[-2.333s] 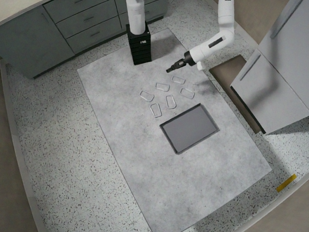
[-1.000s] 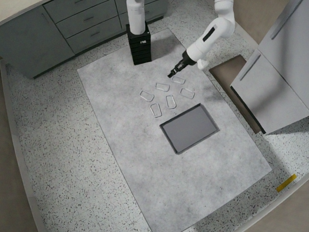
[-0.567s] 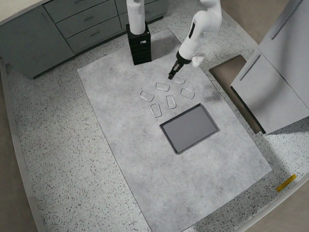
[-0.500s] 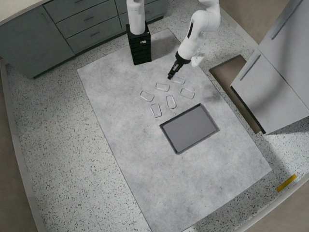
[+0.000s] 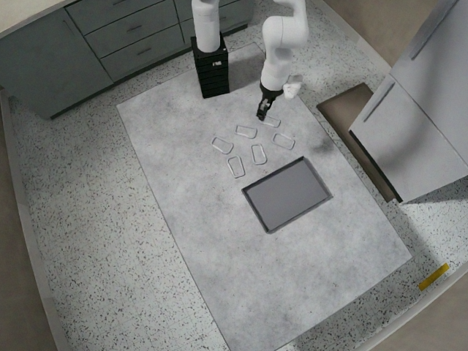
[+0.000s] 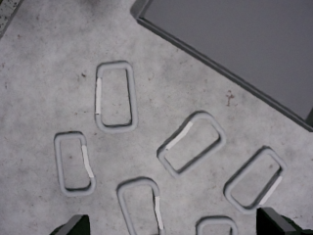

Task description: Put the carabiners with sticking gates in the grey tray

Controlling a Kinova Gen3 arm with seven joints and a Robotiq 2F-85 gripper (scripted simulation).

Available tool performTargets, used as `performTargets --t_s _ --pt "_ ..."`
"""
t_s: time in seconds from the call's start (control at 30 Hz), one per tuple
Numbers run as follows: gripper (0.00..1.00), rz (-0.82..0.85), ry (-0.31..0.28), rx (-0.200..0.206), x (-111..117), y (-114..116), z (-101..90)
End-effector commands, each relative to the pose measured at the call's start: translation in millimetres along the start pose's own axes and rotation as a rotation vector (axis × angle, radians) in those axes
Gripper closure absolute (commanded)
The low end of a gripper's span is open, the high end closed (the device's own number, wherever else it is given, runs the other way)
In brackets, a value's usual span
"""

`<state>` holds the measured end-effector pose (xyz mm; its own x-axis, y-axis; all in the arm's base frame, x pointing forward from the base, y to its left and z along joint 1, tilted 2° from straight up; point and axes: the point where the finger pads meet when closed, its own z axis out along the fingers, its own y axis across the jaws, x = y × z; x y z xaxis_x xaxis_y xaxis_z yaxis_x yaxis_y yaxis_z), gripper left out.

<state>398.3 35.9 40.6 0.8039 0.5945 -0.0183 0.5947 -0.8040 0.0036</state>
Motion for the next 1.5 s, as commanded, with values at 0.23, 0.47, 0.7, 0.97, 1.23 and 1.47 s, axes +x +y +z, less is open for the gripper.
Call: performTargets --t_s 0.23,0.47,0.7,0.97,1.23,1.47 --pt "0.0 0.012 0.033 0.028 -40 22 43.5" --pt "0.0 0.012 0.033 0.028 -40 22 43.5" --pt "0.0 0.012 0.033 0.028 -40 22 43.5" --pt "0.0 0.016 0.039 0.03 -73 34 87.4" --pt "0.0 0.016 0.039 0.03 -73 34 87.4" --pt "0.0 0.007 0.04 0.03 -105 45 130.4"
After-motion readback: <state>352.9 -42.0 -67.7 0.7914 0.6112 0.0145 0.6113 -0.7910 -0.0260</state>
